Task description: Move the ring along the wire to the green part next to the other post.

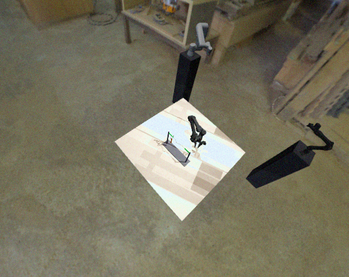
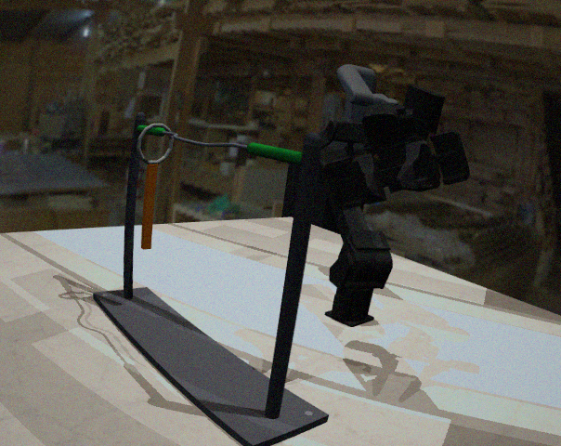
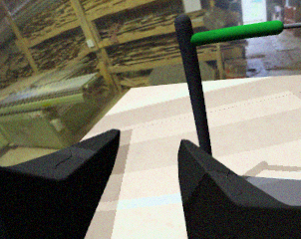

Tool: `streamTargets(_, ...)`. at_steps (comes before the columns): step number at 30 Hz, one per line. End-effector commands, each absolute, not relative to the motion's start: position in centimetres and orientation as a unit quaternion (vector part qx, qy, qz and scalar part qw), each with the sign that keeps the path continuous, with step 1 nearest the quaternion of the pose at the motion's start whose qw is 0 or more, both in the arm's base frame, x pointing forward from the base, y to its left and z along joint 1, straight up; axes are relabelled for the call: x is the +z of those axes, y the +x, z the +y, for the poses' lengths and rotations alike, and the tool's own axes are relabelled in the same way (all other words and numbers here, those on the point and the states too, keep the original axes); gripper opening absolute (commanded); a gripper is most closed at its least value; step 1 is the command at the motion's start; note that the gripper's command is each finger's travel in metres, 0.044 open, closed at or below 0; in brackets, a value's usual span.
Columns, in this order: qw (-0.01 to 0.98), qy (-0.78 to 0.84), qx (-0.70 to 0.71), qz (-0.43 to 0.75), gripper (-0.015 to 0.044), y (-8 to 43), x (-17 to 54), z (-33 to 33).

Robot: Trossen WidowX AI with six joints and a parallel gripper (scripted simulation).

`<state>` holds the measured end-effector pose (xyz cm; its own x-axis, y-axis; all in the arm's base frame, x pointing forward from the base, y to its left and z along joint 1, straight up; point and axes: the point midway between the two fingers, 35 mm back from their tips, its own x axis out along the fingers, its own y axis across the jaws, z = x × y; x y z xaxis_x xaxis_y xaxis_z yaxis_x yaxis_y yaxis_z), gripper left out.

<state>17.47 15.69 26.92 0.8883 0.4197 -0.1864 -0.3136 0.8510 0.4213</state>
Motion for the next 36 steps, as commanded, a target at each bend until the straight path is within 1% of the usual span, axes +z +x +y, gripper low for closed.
streamTargets(1,0.956,0.177,0.185,0.140,0.0160,18.7,26.0,15.5)
streamTargets(11,0.966,0.139,0.158,0.152,0.0160,22.5,23.1,13.7)
streamTargets(22,0.972,0.109,0.131,0.160,0.0160,26.1,20.0,10.1)
streamTargets(36,0.979,0.083,0.101,0.159,0.0160,28.6,16.4,3.6)
